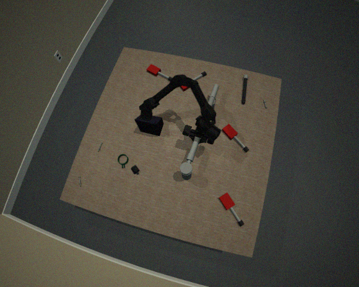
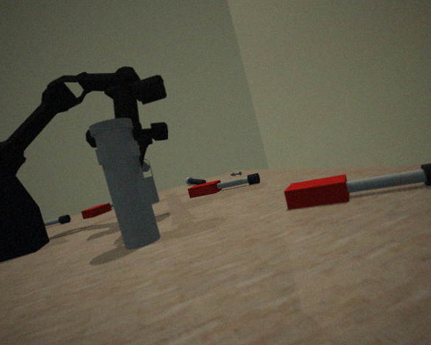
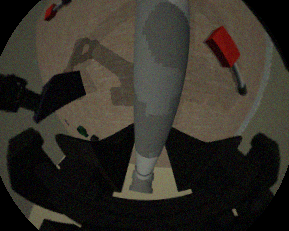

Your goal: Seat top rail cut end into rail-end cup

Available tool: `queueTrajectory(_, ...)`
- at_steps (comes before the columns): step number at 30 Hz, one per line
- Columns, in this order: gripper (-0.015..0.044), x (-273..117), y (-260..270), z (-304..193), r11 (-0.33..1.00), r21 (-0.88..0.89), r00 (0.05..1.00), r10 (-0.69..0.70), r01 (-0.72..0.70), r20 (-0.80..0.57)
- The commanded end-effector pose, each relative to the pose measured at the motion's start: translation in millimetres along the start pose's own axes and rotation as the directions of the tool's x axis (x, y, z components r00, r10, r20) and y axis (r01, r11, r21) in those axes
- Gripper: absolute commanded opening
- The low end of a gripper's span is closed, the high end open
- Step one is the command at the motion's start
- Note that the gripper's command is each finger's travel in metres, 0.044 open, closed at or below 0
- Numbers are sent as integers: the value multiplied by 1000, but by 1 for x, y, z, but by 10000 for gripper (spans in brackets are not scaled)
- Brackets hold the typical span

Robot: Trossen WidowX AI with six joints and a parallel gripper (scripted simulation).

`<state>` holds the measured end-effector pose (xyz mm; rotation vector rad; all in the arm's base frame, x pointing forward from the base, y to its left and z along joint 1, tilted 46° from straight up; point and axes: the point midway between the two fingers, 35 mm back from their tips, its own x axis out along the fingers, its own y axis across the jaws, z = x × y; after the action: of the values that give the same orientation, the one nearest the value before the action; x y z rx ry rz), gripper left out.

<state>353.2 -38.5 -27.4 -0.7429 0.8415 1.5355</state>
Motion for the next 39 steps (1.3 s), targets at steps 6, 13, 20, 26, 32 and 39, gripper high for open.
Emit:
queueTrajectory(6,289,-4,0,2,1000,0,1000,-1,1,-1)
queueTrajectory(13,440,-38,2,26,1000,0,1000,0,0,0)
queueTrajectory(20,440,-46,2,29,1000,-5,1000,-3,3,-3)
queueTrajectory(26,440,-87,6,30,1000,-5,1000,-3,3,-3)
queueTrajectory(32,440,-93,7,30,1000,-5,1000,-2,2,-3)
queueTrajectory(39,440,-93,7,30,1000,-5,1000,-2,2,-3)
